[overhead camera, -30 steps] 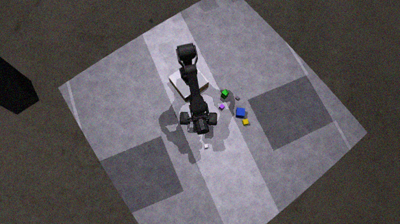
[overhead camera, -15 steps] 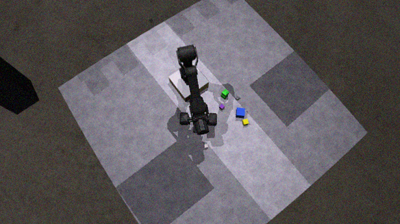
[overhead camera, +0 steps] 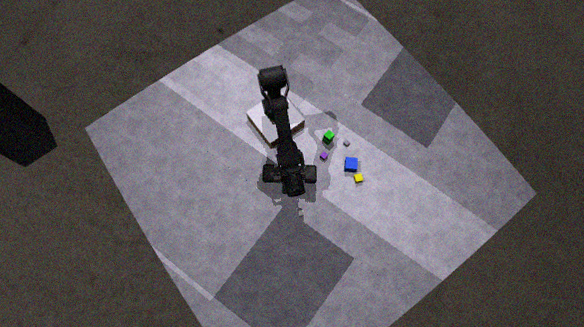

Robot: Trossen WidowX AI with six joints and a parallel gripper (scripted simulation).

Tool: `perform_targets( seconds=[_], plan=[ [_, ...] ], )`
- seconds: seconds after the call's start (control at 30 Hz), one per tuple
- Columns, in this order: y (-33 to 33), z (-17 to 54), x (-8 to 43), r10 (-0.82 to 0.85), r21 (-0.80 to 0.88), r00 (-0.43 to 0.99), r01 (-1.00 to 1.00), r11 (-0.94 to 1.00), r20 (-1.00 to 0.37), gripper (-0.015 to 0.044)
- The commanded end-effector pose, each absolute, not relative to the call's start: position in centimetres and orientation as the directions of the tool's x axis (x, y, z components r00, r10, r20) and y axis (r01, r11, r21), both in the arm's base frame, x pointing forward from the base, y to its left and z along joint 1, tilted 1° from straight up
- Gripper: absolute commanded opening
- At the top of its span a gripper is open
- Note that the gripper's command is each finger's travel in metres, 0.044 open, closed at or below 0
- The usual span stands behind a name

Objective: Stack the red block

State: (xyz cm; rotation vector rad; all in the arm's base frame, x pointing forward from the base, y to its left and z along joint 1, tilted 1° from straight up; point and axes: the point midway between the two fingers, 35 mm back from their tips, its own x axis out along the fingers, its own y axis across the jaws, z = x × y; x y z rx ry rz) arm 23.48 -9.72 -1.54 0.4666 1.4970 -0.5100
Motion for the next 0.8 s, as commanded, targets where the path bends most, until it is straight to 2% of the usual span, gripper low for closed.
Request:
perform_targets(
  seconds=[0.0, 0.23, 0.33, 0.77],
  plan=[
    [-9.7, -1.5, 23.5, -0.027, -0.015, 0.012, 0.582, 0.813, -1.0, 0.0125],
    [-9.7, -1.5, 23.5, -0.027, -0.015, 0.012, 0.582, 0.813, -1.0, 0.0078],
    [-9.7, -1.0, 23.6, -0.027, -0.015, 0.012, 0.582, 0.813, -1.0, 0.0],
    [-9.5, 5.5, 23.5, -0.027, -0.015, 0.012, 0.582, 0.813, -1.0, 0.0]
  ],
)
